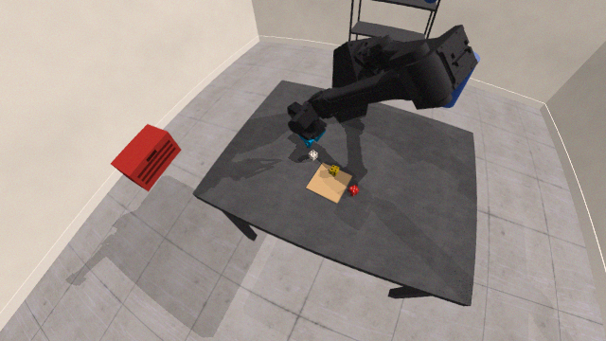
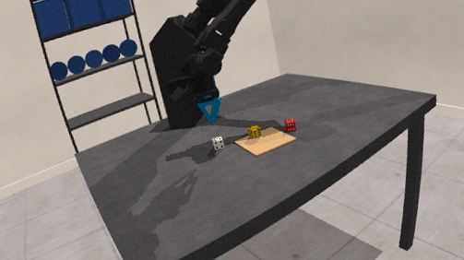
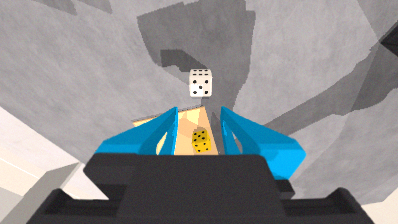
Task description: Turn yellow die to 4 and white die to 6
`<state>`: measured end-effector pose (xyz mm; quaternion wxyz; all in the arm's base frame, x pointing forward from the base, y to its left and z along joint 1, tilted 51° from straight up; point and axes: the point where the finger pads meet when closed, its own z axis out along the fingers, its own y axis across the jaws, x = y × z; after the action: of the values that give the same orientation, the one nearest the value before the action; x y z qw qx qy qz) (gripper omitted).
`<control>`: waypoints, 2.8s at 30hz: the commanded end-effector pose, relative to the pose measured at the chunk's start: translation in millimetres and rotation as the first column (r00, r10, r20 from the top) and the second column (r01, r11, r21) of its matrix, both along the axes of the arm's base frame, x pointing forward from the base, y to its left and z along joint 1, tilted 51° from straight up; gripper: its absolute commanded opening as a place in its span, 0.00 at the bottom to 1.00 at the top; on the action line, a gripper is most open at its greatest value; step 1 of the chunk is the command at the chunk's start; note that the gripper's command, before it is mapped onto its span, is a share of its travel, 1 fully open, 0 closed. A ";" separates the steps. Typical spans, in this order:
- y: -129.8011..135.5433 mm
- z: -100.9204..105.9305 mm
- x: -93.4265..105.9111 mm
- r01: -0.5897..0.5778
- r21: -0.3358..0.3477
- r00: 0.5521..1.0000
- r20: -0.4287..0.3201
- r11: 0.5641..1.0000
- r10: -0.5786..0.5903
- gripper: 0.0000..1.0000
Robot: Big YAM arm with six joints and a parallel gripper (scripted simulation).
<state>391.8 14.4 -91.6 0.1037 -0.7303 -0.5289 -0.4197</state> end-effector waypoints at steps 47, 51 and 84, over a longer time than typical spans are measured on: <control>37.0 -35.3 20.7 -0.005 0.004 1.000 -0.012 1.000 0.005 0.44; 37.1 -35.2 21.2 -0.008 0.003 1.000 -0.009 1.000 0.008 0.44; 37.0 -34.6 21.6 -0.008 0.002 1.000 -0.007 1.000 0.008 0.44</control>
<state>415.8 45.5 -122.8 0.1055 -0.7306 -0.5285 -0.4192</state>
